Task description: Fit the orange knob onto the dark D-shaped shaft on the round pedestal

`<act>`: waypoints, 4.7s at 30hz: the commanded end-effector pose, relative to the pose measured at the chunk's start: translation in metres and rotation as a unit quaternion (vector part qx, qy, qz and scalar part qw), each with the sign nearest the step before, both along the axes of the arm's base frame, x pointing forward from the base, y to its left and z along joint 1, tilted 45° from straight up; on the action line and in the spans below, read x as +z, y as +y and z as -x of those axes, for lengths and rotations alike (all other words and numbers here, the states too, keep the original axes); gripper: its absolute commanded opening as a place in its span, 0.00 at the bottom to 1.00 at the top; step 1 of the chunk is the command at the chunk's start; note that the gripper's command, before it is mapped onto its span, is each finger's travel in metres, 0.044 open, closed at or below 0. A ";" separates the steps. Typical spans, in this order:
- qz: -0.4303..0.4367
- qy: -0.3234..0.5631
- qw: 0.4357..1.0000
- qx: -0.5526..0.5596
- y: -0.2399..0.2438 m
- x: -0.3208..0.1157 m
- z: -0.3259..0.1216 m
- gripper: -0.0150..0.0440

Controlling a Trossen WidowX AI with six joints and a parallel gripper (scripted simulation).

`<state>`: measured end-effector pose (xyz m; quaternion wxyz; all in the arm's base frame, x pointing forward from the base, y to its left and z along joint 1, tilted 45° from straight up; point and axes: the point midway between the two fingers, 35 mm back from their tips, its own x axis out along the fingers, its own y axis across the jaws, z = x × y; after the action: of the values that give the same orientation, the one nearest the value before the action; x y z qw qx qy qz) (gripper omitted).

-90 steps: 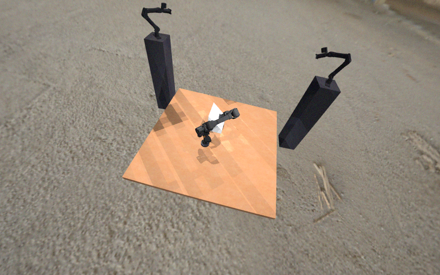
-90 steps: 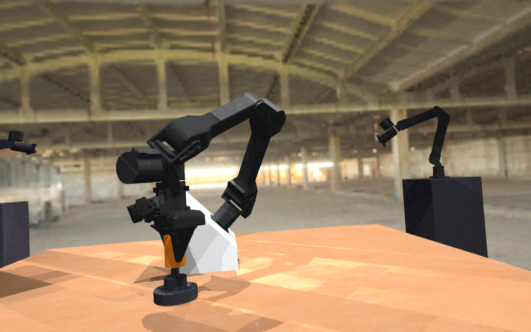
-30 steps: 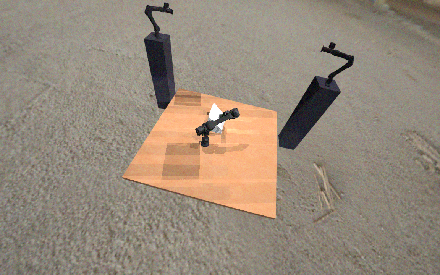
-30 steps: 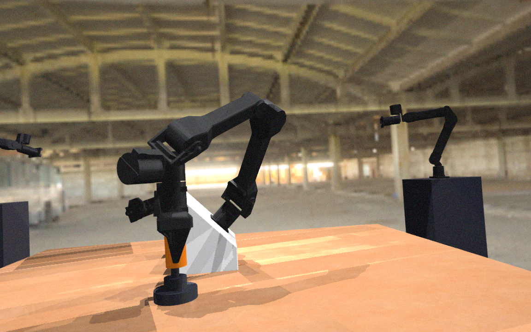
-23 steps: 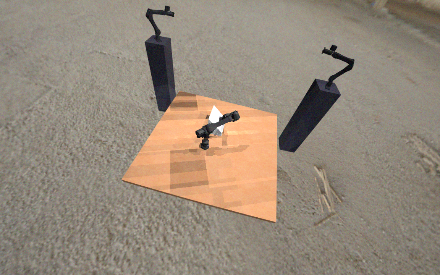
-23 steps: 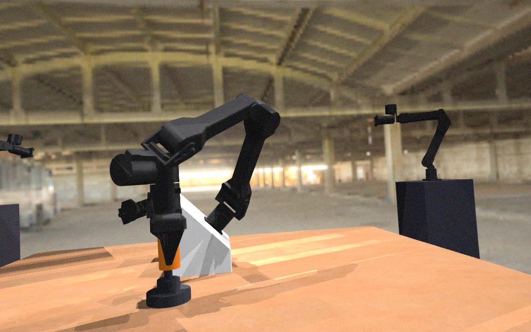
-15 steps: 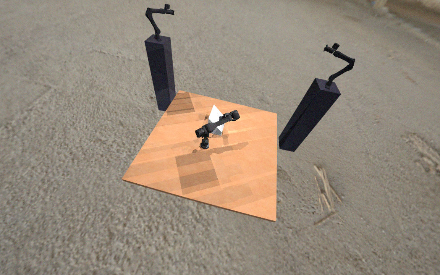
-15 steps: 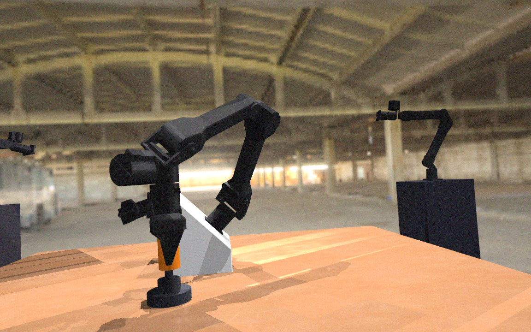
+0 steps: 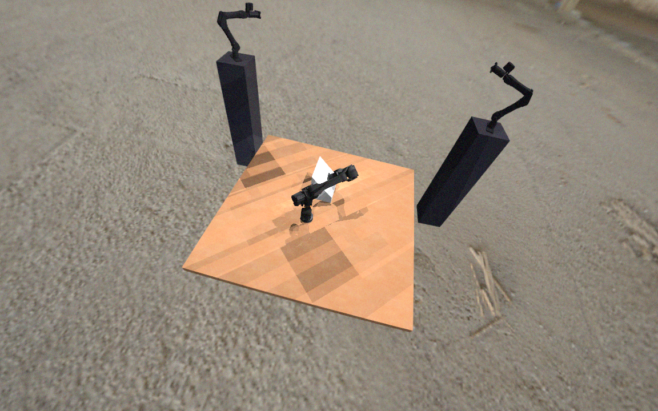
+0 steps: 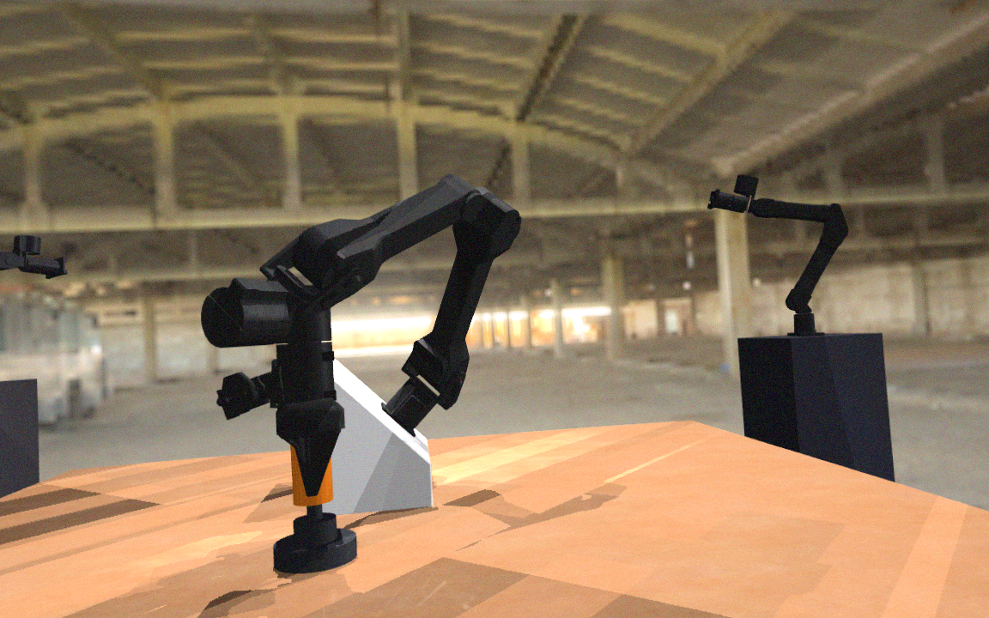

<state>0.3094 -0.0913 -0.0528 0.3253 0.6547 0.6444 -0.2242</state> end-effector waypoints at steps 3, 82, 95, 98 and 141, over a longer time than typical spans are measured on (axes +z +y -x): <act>0.001 0.000 1.000 -0.001 0.001 0.000 0.001 0.25; -0.014 0.145 0.978 -0.150 0.001 0.003 0.005 0.25; -0.014 0.145 0.978 -0.150 -0.001 0.002 0.003 0.25; -0.014 0.145 0.978 -0.150 -0.002 0.002 0.002 0.25; -0.015 0.159 0.973 -0.164 0.002 -0.002 0.001 0.25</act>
<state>0.3085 -0.0893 -0.0540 0.1690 0.7109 0.5761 -0.3663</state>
